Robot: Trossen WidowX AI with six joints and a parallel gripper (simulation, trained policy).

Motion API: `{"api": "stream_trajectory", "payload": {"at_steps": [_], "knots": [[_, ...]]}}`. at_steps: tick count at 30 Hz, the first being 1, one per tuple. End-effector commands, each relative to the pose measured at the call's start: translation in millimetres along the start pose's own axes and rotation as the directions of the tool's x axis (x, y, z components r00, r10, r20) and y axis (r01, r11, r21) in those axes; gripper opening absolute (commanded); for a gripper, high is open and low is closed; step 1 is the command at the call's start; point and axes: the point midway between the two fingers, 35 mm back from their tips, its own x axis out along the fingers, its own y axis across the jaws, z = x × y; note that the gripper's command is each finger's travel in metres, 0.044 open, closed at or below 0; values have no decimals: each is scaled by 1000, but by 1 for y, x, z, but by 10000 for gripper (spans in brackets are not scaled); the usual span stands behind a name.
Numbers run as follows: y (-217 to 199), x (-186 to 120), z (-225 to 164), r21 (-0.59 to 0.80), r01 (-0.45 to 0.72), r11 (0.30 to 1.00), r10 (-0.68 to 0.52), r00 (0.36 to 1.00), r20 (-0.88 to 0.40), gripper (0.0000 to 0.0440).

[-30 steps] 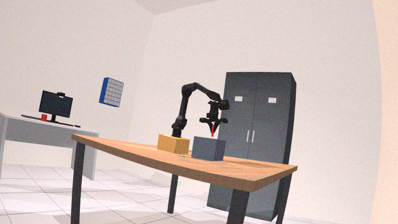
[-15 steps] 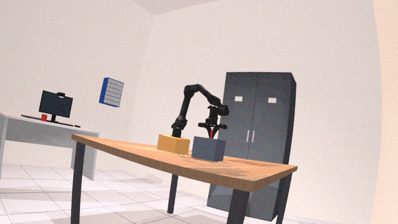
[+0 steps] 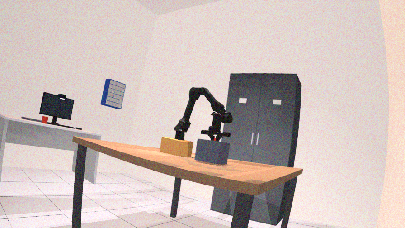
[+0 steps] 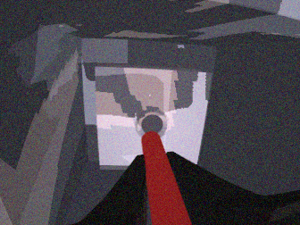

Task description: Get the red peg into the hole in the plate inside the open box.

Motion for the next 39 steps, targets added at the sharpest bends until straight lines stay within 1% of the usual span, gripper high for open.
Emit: {"api": "stream_trajectory", "payload": {"at_steps": [1,6,8,13,18,19,20,29,39], "knots": [[0,10,1,-13,10,1000,-10,1000,-7,0],[0,20,3,-29,23,999,-23,1000,-2,3],[0,23,4,-36,32,999,-32,999,-1,22],[-2,30,4,-51,55,997,-55,998,-10,98],[-1,28,-7,-40,59,997,-62,995,-77,109],[-1,27,-5,-35,59,998,-62,995,-83,127],[1,25,-4,-31,57,998,-60,994,-93,133],[7,10,-1,10,47,999,-44,979,-197,153],[16,-8,7,46,13,999,0,960,-279,179]]}}
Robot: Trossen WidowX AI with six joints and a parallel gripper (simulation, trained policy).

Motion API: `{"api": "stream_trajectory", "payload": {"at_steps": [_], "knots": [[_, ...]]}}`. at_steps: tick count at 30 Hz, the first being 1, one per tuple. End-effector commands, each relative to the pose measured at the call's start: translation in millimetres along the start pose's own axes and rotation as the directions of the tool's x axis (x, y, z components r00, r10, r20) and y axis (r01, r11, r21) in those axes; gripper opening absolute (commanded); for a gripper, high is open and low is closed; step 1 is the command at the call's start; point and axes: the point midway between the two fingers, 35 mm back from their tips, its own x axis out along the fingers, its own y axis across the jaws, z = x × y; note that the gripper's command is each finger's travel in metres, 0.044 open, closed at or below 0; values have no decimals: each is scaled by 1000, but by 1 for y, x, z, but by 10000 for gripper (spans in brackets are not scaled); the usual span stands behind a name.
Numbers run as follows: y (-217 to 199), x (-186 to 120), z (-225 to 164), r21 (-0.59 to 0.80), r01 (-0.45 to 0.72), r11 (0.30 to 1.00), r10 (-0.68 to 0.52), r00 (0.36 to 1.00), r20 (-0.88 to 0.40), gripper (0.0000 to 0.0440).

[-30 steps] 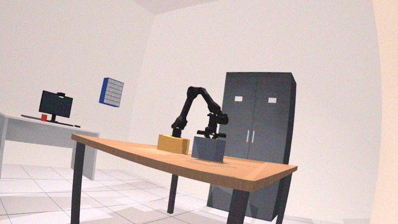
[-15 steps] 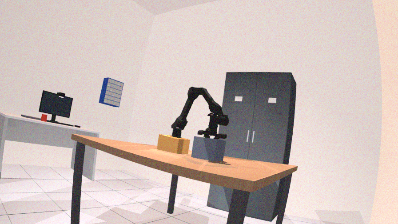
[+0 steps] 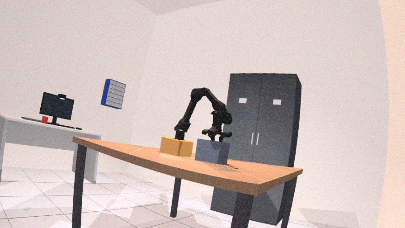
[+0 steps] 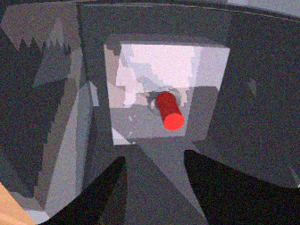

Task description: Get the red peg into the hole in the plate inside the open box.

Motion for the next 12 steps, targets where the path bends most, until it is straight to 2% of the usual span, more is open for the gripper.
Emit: {"api": "stream_trajectory", "payload": {"at_steps": [1,12], "knots": [[3,-5,1,3,-12,1000,12,1000,-25,181],[10,-24,6,27,-57,998,59,995,-79,210]]}}
